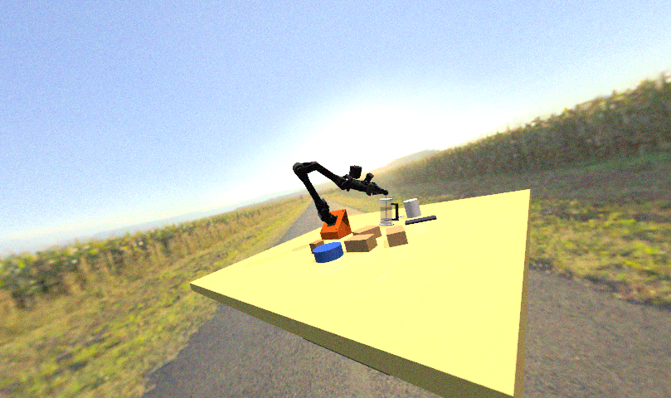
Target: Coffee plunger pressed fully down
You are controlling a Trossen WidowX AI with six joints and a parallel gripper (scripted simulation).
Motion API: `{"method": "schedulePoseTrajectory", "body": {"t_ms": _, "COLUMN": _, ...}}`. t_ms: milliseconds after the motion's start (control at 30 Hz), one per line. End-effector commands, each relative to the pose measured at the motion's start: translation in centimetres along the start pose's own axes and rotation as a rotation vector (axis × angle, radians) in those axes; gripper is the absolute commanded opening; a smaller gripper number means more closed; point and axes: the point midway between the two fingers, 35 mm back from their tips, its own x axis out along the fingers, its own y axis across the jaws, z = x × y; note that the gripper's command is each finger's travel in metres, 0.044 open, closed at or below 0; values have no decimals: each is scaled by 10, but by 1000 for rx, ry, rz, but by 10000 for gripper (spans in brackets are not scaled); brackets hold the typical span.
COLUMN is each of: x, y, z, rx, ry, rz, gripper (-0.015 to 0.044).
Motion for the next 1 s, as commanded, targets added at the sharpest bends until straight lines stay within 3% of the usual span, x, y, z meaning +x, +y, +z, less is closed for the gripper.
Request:
{"method": "schedulePoseTrajectory", "body": {"t_ms": 0, "x": 4, "y": 0, "z": -7, "rx": -17, "ry": 28, "rz": -6, "gripper": 123}}
{"method": "schedulePoseTrajectory", "body": {"t_ms": 967, "x": 7, "y": 1, "z": -5, "rx": -17, "ry": 28, "rz": -6, "gripper": 123}}
